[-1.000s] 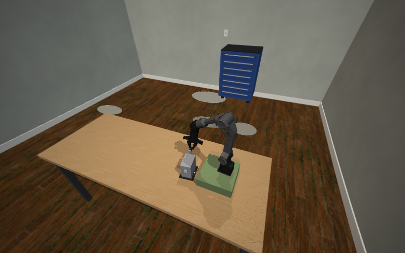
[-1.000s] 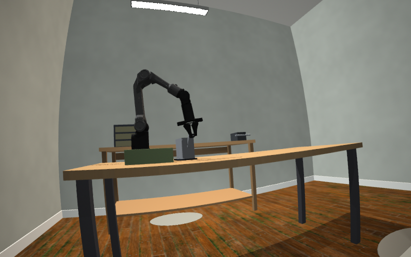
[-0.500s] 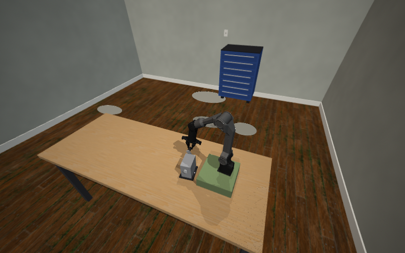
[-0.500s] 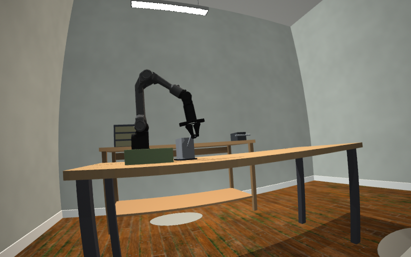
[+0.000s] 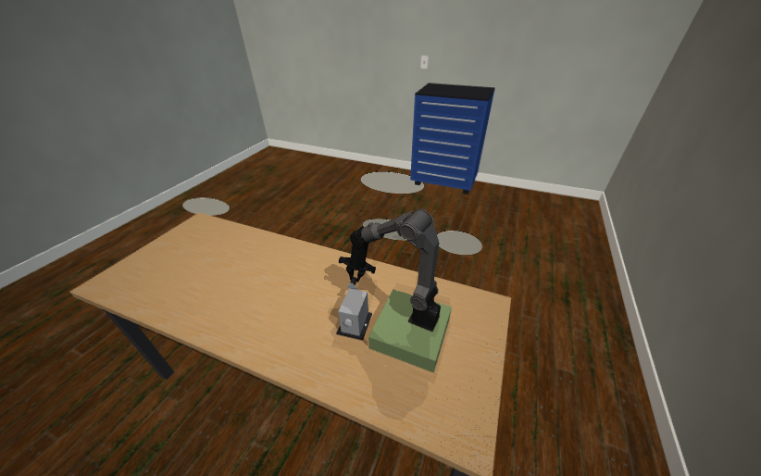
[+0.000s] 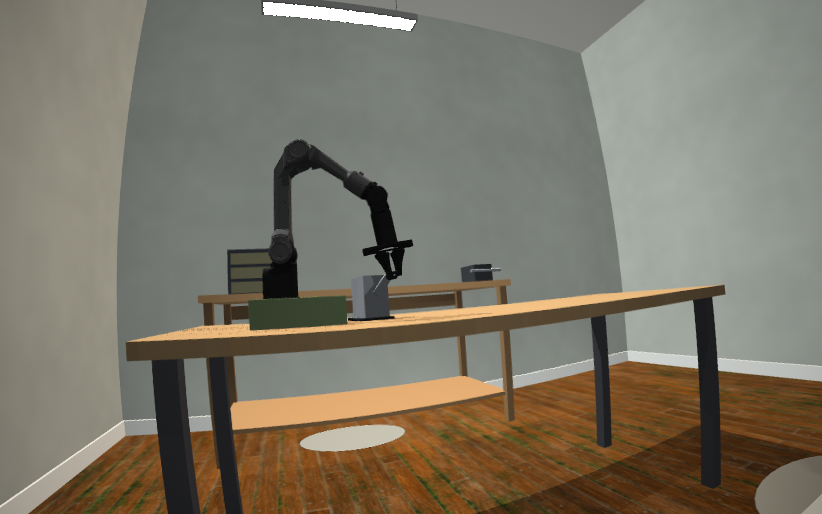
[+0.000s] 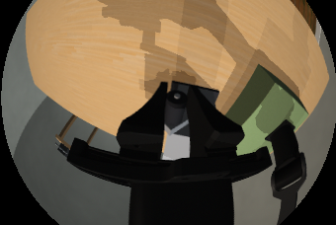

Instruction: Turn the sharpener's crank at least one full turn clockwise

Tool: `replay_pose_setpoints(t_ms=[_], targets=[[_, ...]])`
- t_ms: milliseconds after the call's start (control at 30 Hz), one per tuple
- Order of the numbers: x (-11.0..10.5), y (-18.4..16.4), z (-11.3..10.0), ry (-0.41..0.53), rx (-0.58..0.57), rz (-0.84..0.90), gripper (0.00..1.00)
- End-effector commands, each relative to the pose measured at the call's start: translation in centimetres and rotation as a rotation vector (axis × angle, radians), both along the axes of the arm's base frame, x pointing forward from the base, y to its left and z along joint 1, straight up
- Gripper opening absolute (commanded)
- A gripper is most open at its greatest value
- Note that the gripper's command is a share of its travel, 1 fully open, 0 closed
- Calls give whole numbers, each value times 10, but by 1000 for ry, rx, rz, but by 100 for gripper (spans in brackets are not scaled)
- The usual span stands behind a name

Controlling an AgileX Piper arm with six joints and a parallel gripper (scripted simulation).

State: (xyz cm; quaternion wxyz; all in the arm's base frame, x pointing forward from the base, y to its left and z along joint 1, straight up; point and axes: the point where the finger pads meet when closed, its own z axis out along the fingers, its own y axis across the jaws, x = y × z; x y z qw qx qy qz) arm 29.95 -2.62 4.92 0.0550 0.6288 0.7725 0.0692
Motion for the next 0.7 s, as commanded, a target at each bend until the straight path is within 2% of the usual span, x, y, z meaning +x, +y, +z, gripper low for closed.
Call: replay_pose_setpoints(t_ms=[0,667], targets=[[3,0,-2,-3,0,0,20],[14,3,-17,-1,0,0,20]])
